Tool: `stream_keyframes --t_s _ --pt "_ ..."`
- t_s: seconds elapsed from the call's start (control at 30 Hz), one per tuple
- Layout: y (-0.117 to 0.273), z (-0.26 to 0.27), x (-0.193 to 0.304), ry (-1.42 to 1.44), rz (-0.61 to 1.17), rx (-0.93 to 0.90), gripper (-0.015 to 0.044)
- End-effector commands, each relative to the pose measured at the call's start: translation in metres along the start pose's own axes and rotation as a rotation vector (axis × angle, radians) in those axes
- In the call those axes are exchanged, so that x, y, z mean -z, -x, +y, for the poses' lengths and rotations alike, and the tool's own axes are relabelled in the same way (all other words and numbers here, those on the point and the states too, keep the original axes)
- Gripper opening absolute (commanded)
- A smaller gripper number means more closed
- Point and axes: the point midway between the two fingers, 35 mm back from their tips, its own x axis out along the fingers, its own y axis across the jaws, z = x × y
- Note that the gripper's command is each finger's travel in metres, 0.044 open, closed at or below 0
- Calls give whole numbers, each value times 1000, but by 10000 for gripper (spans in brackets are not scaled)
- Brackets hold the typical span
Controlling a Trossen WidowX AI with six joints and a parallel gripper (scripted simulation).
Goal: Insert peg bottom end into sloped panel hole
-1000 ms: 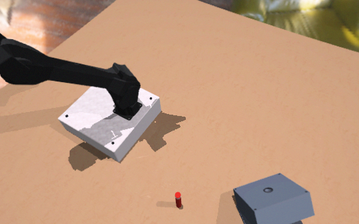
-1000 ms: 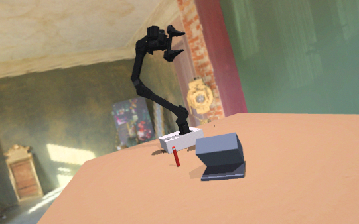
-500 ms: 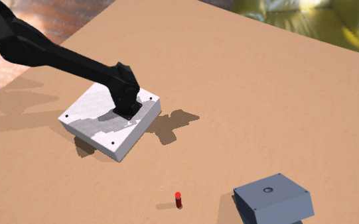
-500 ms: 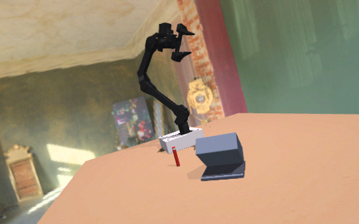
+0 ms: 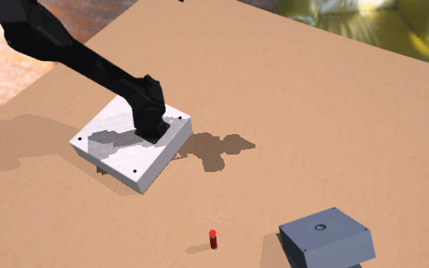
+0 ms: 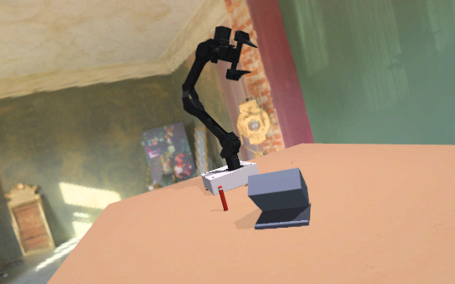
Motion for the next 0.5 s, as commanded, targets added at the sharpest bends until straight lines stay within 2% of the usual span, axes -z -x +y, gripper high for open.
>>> stream_keyframes --t_s 0.0,0.47 --pt "-21 -5 -4 -52 -31 59 440" --pt "-72 -24 -31 -246 -145 189 440"
